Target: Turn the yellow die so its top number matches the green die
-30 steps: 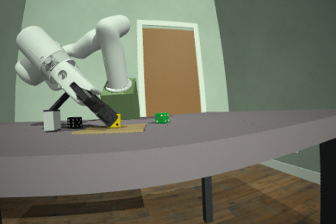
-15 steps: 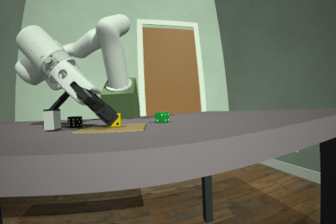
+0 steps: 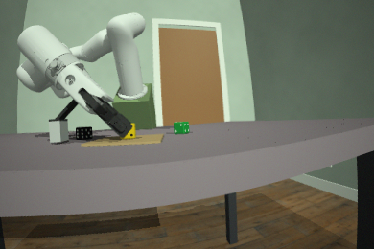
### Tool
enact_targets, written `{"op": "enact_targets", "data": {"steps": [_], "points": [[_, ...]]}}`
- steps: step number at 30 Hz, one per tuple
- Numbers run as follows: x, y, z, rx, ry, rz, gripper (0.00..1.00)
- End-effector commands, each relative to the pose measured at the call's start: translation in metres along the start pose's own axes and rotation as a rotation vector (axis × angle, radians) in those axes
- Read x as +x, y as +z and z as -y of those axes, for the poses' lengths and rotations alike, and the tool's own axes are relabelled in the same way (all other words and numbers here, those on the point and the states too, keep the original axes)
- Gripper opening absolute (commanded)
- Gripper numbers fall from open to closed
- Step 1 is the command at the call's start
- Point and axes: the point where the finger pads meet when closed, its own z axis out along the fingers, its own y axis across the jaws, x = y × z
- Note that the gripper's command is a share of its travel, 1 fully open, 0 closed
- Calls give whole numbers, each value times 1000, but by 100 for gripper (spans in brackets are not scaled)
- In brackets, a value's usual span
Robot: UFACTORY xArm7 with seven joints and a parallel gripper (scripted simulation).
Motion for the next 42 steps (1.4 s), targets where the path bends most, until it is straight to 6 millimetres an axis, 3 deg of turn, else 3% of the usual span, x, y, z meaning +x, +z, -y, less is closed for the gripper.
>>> {"op": "enact_targets", "data": {"steps": [1,20,21,42], "points": [[0,-1,0,1,-2,-1,27],[0,-1,0,1,-2,-1,47],[0,-1,0,1,-2,-1,69],[-2,-2,0,1,-2,-1,69]]}}
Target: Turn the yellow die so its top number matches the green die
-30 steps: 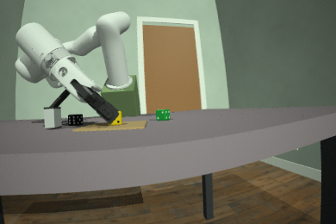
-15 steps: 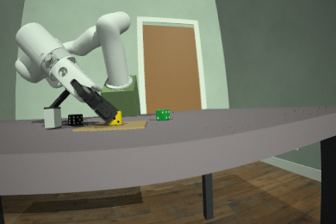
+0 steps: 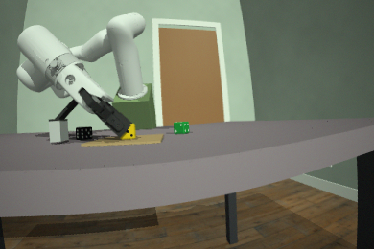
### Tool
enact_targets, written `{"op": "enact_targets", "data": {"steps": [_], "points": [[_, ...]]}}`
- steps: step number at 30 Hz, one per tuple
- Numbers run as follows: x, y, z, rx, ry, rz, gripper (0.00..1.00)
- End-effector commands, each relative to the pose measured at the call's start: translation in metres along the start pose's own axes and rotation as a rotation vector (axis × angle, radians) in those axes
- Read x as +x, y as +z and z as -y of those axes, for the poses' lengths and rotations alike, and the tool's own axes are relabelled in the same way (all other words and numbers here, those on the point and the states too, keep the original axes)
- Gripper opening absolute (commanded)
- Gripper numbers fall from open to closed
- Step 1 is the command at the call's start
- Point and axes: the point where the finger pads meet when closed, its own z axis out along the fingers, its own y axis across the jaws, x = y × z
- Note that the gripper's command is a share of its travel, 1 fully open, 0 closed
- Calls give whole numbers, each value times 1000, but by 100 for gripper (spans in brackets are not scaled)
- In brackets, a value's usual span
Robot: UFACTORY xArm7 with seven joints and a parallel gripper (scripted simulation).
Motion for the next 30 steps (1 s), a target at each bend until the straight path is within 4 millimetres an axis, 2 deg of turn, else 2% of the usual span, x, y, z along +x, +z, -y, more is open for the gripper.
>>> {"op": "enact_targets", "data": {"steps": [1,7,17,30], "points": [[-2,-2,0,1,-2,-1,69],[-8,-8,0,1,-2,-1,69],[-32,-32,0,1,-2,-1,69],[-48,-49,0,1,-2,-1,69]]}}
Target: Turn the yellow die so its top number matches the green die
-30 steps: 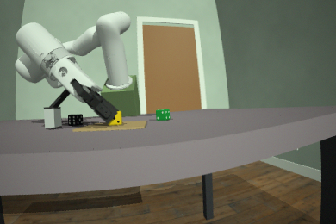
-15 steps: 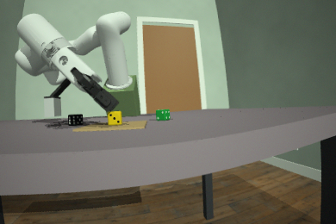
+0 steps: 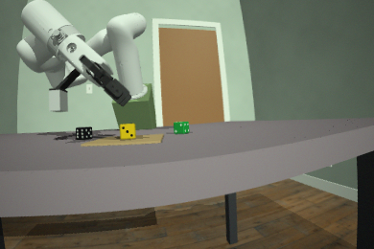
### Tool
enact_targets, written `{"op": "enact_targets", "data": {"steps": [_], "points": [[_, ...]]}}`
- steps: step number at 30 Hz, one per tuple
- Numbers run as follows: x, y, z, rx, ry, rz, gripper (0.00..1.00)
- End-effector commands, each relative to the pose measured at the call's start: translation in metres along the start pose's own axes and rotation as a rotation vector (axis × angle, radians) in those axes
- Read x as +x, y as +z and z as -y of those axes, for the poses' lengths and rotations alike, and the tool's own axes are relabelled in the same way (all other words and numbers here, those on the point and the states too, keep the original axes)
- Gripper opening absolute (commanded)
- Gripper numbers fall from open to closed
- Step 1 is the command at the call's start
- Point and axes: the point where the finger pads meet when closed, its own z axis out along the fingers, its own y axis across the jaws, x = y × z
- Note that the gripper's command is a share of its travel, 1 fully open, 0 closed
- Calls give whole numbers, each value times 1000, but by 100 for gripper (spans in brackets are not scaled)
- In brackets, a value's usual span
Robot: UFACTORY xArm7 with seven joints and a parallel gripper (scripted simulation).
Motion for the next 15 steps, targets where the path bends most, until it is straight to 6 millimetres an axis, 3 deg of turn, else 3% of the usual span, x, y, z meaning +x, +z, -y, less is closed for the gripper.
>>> {"op": "enact_targets", "data": {"steps": [1,10,15], "points": [[-5,-5,0,1,-1,-1,69],[-5,-6,0,-1,0,-17,69],[-7,-5,0,-7,3,-151,69]]}}
